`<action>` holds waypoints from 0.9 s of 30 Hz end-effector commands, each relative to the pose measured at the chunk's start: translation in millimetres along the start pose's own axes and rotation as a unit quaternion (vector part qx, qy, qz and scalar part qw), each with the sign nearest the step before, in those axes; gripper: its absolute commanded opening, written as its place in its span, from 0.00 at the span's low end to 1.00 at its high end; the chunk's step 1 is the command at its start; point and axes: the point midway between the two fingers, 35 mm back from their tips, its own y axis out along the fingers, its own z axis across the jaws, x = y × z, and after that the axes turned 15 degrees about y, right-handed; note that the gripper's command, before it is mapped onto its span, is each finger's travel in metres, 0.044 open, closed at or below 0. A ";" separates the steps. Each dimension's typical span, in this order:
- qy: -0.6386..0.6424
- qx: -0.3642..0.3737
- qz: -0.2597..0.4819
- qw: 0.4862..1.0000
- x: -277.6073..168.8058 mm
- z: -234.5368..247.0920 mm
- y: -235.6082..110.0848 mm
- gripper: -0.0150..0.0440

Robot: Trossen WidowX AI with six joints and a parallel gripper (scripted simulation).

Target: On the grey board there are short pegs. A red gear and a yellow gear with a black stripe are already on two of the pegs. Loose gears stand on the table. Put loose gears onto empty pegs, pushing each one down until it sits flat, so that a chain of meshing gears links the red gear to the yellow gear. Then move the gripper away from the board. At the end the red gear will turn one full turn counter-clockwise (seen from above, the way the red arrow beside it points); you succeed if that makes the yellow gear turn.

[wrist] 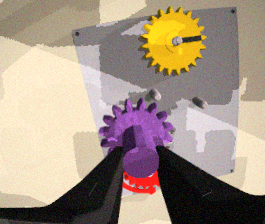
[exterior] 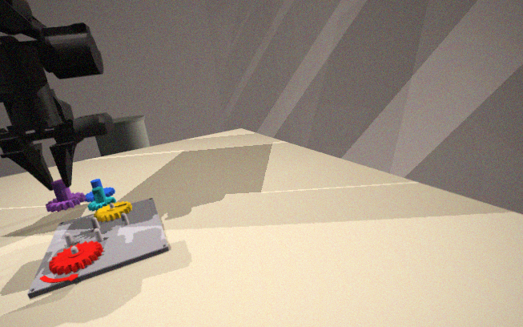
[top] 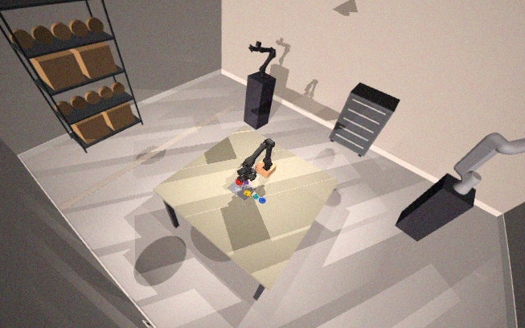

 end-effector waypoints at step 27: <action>-0.001 0.004 0.002 1.000 -23.5 -1.9 6.6 0.25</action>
